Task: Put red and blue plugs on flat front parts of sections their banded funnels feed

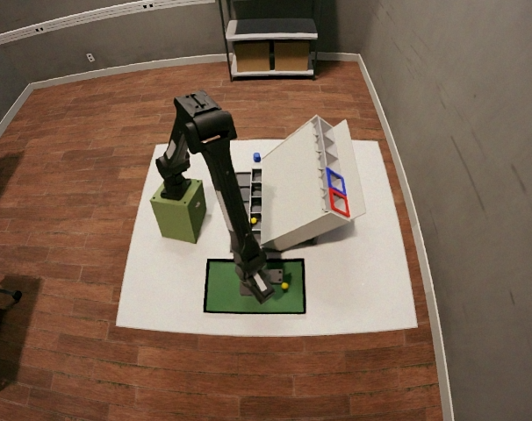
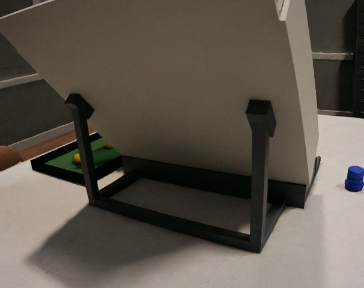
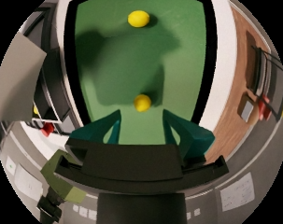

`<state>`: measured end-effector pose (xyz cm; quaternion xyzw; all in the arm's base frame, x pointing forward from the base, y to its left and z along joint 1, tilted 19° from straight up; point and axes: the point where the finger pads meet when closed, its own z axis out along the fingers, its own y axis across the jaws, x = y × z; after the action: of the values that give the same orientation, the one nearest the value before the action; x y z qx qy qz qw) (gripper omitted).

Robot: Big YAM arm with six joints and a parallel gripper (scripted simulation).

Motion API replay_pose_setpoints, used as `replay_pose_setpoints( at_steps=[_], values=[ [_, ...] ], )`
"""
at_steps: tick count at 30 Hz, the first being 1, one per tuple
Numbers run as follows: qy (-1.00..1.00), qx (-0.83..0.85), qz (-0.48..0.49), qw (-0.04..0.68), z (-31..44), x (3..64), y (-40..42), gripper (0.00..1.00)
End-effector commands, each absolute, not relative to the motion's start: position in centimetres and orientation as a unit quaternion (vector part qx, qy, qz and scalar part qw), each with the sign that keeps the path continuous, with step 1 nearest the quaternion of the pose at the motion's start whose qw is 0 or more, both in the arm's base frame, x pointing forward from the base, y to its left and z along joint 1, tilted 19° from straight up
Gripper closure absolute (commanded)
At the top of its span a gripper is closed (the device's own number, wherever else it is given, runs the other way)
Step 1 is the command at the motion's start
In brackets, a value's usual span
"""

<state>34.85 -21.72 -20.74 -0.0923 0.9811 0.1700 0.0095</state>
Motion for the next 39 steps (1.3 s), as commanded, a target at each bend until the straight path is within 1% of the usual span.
replay_pose_setpoints(
  at_steps=[1,12,39],
  values=[
    [0.983,-0.092,0.159,0.022,-20.2,36.2,-22.5,0.44],
    [0.983,-0.092,0.159,0.022,-20.2,36.2,-22.4,0.44],
    [0.982,-0.092,0.161,0.02,-23.7,36.5,-21.4,0.44]
  ],
)
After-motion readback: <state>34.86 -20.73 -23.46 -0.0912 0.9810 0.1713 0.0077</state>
